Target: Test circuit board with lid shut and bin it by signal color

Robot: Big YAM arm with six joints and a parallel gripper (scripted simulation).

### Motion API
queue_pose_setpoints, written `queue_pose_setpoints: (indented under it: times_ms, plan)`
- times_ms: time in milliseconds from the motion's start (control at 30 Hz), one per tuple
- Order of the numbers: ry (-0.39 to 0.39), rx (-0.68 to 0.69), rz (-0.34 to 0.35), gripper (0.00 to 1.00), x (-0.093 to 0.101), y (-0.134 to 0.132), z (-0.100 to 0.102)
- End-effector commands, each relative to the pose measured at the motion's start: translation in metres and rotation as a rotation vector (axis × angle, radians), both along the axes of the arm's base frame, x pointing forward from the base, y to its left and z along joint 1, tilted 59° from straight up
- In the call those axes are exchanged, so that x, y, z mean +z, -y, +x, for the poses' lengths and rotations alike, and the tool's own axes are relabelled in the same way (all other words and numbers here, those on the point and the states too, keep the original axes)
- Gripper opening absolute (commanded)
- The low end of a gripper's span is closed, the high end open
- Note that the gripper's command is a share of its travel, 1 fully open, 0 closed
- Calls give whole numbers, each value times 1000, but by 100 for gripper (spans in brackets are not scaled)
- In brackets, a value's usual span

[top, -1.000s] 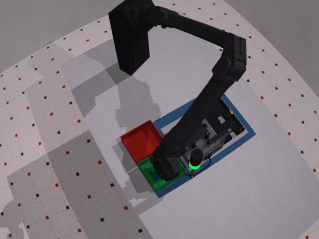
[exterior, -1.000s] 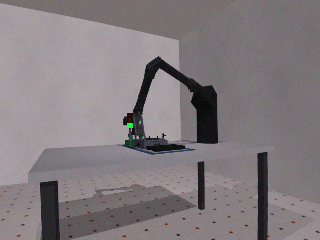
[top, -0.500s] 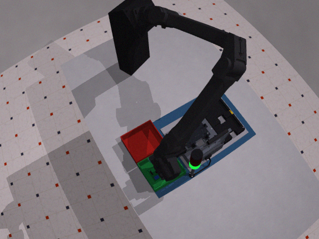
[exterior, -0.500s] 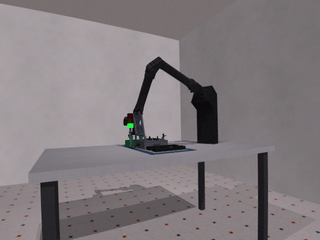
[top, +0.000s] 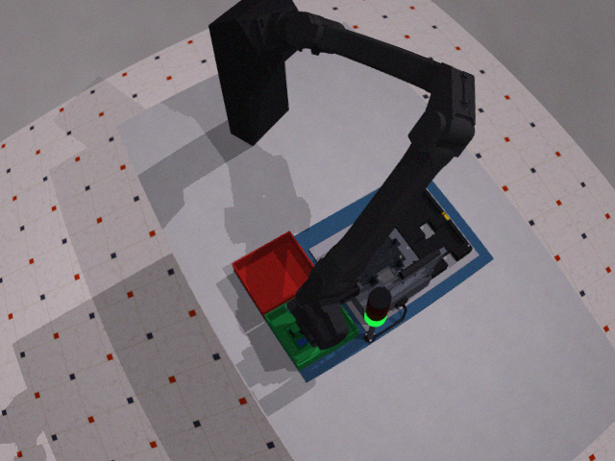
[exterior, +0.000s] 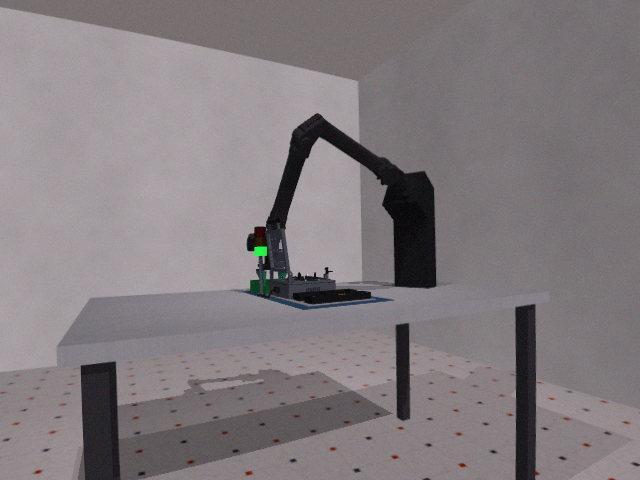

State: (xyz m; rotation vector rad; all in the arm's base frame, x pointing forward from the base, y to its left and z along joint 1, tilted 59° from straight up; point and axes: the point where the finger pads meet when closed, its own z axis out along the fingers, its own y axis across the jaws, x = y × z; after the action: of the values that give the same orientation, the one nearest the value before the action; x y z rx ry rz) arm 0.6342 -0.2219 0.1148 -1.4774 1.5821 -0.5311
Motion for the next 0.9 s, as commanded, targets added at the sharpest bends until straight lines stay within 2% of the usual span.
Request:
queue_pose_setpoints:
  times_ms: [0, 867]
  plan:
    - [5, 7, 5, 72, 0, -9, 1]
    - [8, 7, 3, 72, 1, -10, 1]
